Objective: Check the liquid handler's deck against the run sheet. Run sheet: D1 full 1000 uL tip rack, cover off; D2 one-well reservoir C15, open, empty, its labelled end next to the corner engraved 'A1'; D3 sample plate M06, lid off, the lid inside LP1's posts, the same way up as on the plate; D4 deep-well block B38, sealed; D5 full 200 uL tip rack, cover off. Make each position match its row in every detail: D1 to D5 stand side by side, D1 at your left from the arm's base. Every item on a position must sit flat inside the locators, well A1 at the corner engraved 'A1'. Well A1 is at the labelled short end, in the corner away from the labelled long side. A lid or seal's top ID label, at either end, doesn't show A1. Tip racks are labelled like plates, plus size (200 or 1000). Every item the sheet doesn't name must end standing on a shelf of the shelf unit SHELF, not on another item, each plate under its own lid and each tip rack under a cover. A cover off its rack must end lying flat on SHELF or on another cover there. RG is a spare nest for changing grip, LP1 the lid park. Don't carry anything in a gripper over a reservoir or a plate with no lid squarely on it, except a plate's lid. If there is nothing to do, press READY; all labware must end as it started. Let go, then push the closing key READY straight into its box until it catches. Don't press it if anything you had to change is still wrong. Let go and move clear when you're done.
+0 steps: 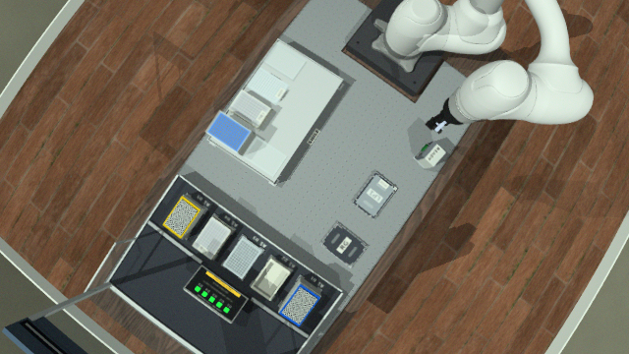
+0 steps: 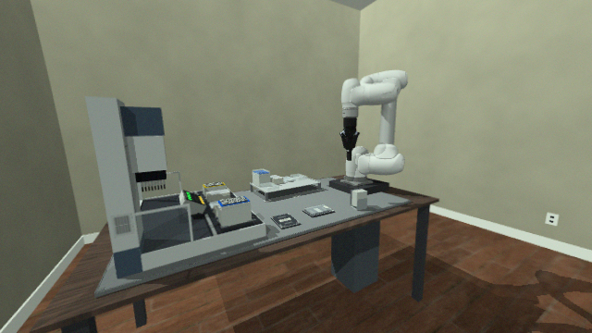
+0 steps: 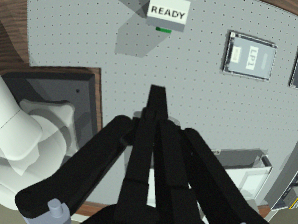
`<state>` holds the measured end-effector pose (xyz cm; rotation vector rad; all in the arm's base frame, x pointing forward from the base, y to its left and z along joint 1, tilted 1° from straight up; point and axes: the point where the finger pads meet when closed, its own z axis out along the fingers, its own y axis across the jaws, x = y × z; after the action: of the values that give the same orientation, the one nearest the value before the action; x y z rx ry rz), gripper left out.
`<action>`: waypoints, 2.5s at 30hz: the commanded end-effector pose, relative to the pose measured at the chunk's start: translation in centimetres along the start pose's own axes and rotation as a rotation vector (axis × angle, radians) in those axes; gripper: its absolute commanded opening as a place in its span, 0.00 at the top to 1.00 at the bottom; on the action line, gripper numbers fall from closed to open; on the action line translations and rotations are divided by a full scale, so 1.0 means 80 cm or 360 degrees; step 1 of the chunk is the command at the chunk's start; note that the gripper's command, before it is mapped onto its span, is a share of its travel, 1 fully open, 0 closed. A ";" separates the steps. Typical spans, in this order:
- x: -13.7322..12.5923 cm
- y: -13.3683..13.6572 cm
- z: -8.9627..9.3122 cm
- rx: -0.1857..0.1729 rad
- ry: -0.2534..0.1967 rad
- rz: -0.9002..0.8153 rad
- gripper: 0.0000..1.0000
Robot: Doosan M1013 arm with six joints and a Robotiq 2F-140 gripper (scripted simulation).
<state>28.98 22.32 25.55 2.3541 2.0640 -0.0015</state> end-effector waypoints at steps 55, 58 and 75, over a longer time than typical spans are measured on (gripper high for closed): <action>0.000 0.000 0.105 0.0000 0.0001 0.0001 0.90; 0.000 0.000 0.111 0.0000 0.0001 0.0001 0.90; 0.000 0.000 0.142 -0.0001 0.0001 0.0001 0.90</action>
<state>29.05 22.21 14.38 2.3543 2.0638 -0.0016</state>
